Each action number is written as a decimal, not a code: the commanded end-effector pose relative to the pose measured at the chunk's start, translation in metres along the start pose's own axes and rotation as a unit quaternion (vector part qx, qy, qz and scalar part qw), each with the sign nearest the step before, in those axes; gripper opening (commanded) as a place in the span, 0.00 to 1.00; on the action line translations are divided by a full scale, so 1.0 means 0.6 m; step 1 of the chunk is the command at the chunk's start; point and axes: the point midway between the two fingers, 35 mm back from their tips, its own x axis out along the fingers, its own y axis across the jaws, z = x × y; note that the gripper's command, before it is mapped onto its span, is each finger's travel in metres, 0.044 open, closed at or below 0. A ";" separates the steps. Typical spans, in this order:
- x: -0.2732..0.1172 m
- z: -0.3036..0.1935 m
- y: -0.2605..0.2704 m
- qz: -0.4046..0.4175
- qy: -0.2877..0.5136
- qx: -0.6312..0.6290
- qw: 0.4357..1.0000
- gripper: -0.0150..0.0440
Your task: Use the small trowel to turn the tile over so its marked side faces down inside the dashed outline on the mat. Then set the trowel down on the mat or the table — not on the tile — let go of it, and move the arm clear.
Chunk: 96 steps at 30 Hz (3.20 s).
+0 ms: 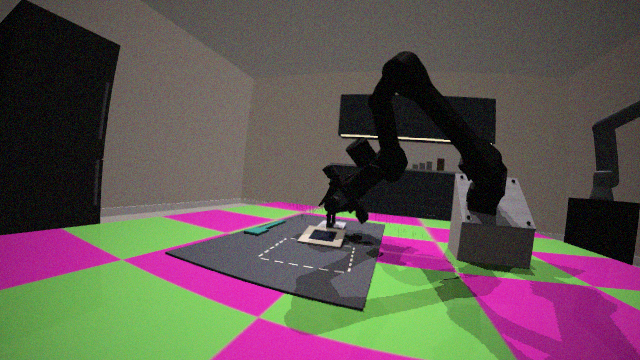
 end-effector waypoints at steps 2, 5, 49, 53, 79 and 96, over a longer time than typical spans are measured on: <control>-0.010 -0.002 0.023 0.009 0.004 0.001 1.000 0.25; -0.015 -0.006 0.029 0.009 0.004 0.001 1.000 0.25; -0.051 -0.113 0.070 0.008 0.004 0.002 1.000 0.25; -0.050 -0.124 0.069 0.008 0.004 0.002 1.000 0.25; -0.079 -0.039 0.103 0.008 0.003 0.000 1.000 0.25; -0.079 -0.039 0.103 0.008 0.003 0.000 1.000 0.25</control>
